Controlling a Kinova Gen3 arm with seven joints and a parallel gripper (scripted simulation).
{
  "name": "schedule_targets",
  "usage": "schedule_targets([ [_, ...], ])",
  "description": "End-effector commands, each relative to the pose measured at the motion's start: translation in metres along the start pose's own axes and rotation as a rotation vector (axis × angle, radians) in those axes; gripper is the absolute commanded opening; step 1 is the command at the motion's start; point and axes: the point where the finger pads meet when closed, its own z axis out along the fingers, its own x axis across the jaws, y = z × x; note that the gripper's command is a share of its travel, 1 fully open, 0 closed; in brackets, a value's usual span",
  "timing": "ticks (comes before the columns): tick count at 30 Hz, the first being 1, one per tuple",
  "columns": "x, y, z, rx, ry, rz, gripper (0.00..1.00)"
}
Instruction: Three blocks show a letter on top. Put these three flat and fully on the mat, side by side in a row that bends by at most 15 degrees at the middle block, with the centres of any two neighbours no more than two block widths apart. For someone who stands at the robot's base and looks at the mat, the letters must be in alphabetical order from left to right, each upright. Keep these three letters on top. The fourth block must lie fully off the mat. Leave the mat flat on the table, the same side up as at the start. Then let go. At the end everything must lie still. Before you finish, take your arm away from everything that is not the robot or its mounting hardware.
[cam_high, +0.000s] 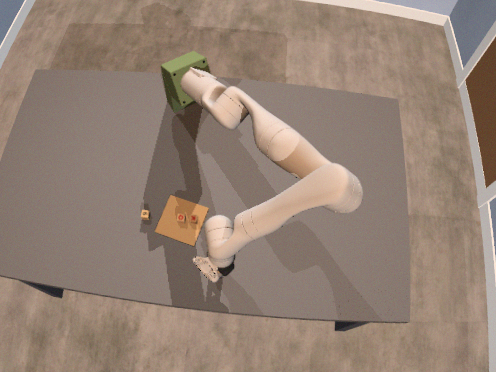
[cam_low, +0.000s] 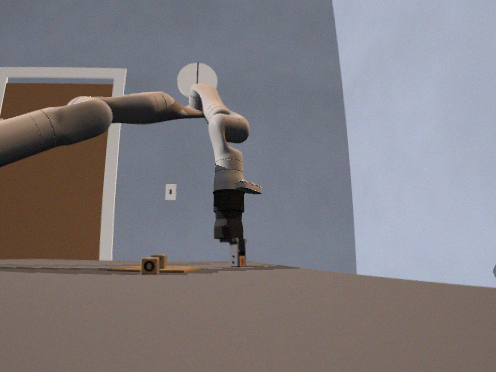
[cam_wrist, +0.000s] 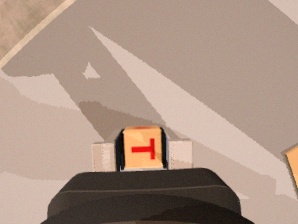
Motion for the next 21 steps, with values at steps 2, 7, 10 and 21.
schedule_targets([
  [2, -0.002, -0.002, -0.003, 0.003, -0.003, -0.006, 0.49],
  [7, -0.001, -0.001, -0.006, 0.003, -0.003, -0.006, 0.49],
  [10, -0.001, -0.001, -0.009, 0.003, -0.003, -0.005, 0.49],
  [21, -0.001, -0.001, -0.016, 0.002, -0.002, -0.004, 0.49],
])
